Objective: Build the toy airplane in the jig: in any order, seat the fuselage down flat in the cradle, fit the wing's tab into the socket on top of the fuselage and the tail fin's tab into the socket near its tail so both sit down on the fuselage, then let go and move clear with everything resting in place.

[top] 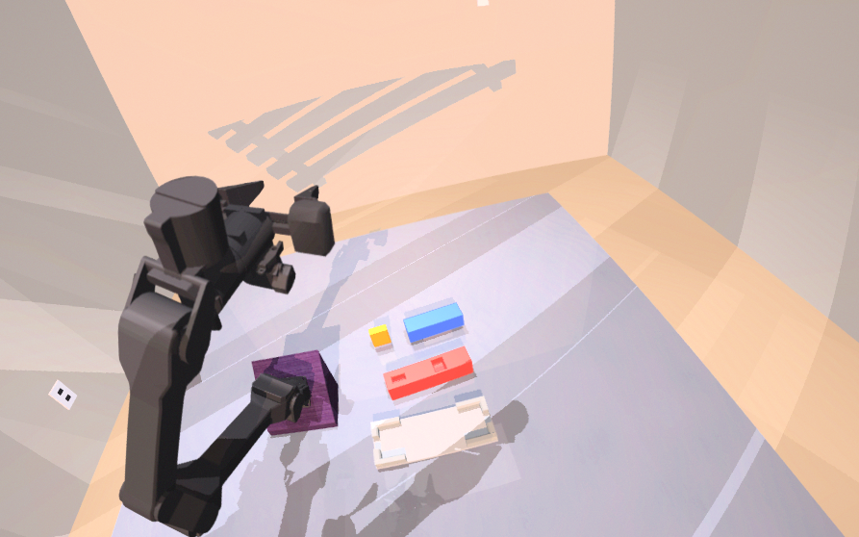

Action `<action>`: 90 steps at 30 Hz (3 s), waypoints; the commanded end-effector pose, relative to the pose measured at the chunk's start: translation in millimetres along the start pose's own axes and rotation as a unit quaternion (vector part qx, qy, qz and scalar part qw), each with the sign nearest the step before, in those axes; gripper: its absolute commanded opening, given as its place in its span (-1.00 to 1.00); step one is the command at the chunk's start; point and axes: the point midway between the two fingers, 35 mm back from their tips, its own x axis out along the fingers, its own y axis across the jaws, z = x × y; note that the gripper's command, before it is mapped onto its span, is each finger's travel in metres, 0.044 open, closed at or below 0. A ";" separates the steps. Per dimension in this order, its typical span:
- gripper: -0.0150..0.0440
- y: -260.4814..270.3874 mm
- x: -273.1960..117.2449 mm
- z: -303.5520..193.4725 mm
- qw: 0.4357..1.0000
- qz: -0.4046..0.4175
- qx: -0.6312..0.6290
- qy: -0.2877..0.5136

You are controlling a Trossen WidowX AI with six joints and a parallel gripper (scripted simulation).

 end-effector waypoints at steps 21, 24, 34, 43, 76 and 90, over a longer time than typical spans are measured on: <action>1.00 125.2 94.8 178.9 0.723 -0.138 -0.515 -0.439; 1.00 137.5 93.9 204.9 0.645 -0.214 -0.562 -0.472; 1.00 168.9 77.4 284.0 0.354 -0.509 -0.638 -0.457; 1.00 173.2 72.9 296.9 0.300 -0.563 -0.638 -0.432; 1.00 191.7 72.3 376.6 0.299 -0.563 -0.638 -0.433; 1.00 196.5 71.8 398.4 0.299 -0.563 -0.637 -0.433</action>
